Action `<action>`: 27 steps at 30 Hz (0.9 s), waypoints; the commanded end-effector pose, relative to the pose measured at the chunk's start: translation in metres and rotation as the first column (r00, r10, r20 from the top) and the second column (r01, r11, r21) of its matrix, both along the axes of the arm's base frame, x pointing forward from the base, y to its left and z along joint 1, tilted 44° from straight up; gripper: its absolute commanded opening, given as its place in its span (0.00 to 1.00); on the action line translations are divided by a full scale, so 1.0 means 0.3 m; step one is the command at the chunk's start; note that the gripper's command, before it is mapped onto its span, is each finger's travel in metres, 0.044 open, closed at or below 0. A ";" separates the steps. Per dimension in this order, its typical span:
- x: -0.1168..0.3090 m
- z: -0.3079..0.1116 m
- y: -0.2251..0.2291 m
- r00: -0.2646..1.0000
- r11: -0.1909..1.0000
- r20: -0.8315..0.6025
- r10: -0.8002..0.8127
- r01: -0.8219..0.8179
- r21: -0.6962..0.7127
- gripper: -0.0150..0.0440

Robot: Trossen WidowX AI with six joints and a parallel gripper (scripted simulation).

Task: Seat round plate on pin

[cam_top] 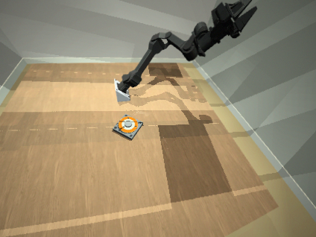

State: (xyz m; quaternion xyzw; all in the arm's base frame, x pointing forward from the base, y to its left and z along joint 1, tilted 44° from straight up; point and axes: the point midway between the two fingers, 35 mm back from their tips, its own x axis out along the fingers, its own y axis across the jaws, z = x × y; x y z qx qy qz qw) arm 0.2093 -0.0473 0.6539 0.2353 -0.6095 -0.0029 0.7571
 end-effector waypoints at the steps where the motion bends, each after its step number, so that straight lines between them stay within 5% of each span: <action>1: 0.021 -0.007 -0.001 1.000 1.000 -0.024 -0.008 0.008 -0.006 0.89; 4: 0.258 -0.115 -0.032 0.952 0.993 -0.290 -0.103 0.081 -0.085 0.75; 9: 0.419 -0.227 -0.070 0.866 0.983 -0.471 -0.168 0.109 -0.149 0.53; 15: 0.674 -0.499 -0.157 0.612 0.952 -0.736 -0.289 0.102 -0.289 0.26; 27: 0.890 -1.134 -0.291 0.001 0.919 -0.936 -0.352 -0.191 -0.345 0.25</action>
